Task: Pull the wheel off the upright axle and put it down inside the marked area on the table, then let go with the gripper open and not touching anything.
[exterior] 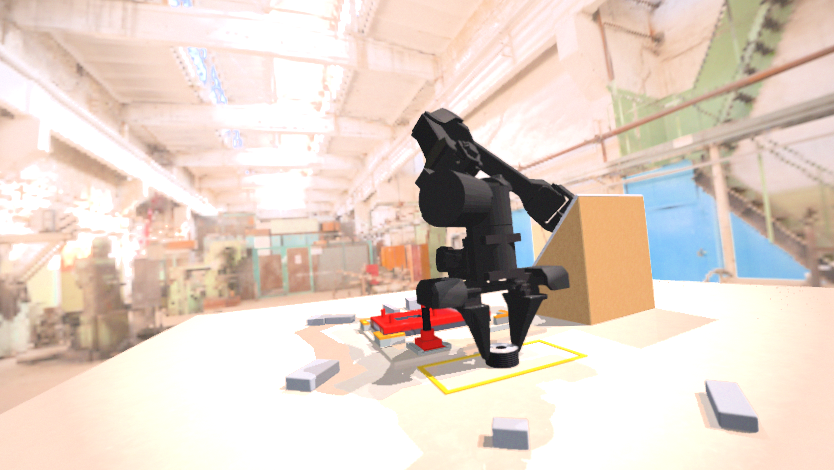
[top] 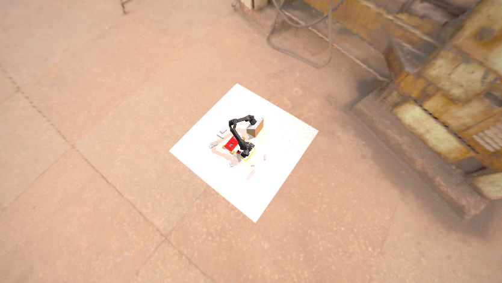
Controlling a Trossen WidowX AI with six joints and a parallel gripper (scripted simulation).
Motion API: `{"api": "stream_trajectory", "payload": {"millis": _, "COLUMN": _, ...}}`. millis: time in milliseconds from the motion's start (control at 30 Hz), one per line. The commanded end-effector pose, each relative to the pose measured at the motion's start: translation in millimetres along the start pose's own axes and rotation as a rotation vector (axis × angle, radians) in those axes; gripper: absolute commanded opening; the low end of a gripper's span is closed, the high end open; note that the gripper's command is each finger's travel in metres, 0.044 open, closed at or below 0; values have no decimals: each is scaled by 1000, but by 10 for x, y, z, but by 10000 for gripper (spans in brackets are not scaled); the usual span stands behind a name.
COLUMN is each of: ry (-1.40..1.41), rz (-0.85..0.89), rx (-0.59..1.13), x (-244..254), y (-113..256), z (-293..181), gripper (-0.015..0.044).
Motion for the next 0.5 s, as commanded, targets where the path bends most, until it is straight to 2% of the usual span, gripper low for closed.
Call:
{"api": "stream_trajectory", "payload": {"millis": 0, "ry": -3, "rz": 0, "rx": 0, "x": 6, "y": 4, "z": 4, "gripper": 210}}
{"api": "stream_trajectory", "payload": {"millis": 133, "ry": -2, "rz": 1, "rx": 1, "x": 9, "y": 56, "z": 1, "gripper": 300}}
{"api": "stream_trajectory", "payload": {"millis": 367, "ry": 7, "rz": 7, "rx": 0, "x": -4, "y": 586, "z": -9, "gripper": 300}}
{"api": "stream_trajectory", "payload": {"millis": 467, "ry": 7, "rz": 8, "rx": 0, "x": -6, "y": 606, "z": -9, "gripper": 300}}
Point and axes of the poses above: the point midway between the two fingers, 35 mm back from their tips, its own y axis back along the fingers, its own x axis across the jaws, z = x × y, the point moved 6 cm from there along y, back along the fingers, and after that the axes turned 8 degrees about y, right-handed, at the moved point
